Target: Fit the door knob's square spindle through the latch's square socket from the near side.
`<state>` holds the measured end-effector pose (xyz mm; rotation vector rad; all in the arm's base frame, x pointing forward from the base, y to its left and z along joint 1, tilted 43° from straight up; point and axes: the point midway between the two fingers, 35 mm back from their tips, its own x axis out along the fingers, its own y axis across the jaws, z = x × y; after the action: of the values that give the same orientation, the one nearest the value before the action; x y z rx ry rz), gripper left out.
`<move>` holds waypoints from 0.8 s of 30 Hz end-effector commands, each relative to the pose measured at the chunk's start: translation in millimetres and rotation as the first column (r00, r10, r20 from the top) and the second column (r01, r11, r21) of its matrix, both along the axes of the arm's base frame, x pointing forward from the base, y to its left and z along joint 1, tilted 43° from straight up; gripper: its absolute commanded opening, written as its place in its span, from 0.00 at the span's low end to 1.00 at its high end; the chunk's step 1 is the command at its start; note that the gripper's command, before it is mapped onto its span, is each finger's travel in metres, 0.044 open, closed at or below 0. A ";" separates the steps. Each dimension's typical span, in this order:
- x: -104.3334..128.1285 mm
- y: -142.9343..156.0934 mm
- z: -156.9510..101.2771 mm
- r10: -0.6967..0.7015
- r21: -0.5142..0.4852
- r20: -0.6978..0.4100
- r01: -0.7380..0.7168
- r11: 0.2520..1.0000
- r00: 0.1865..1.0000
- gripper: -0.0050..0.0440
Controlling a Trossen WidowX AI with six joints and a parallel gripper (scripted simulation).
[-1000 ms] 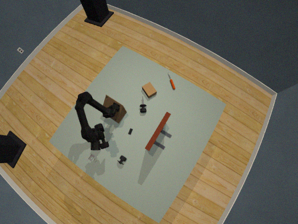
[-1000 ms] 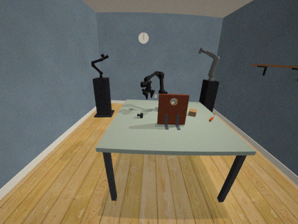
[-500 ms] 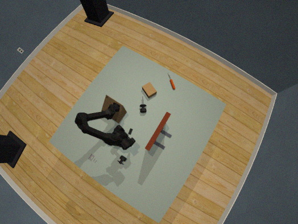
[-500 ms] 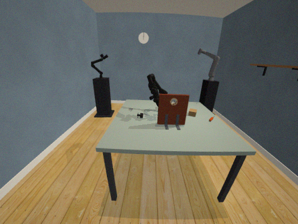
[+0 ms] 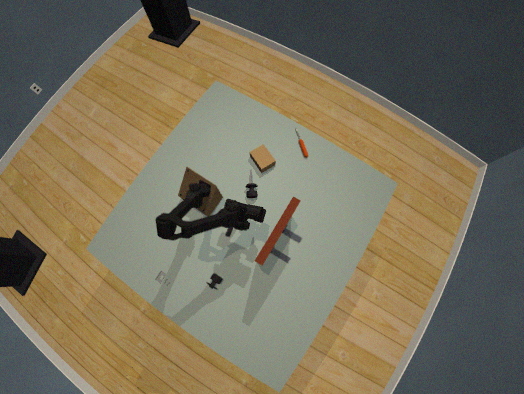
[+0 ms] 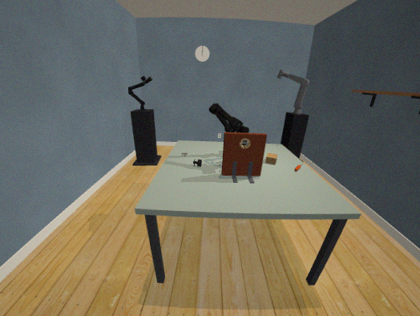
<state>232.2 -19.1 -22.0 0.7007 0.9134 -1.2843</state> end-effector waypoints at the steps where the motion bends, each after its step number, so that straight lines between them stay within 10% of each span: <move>1: -10.0 33.5 -43.2 0.109 -0.044 -0.068 -0.112 0.993 0.992 1.00; 9: -48.8 64.5 -91.1 0.291 -0.115 -0.160 -0.311 0.943 0.943 1.00; 24: -51.9 61.5 -94.3 0.300 -0.119 -0.164 -0.321 0.940 0.940 1.00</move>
<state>180.9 44.8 -114.8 0.3381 0.9961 -1.1128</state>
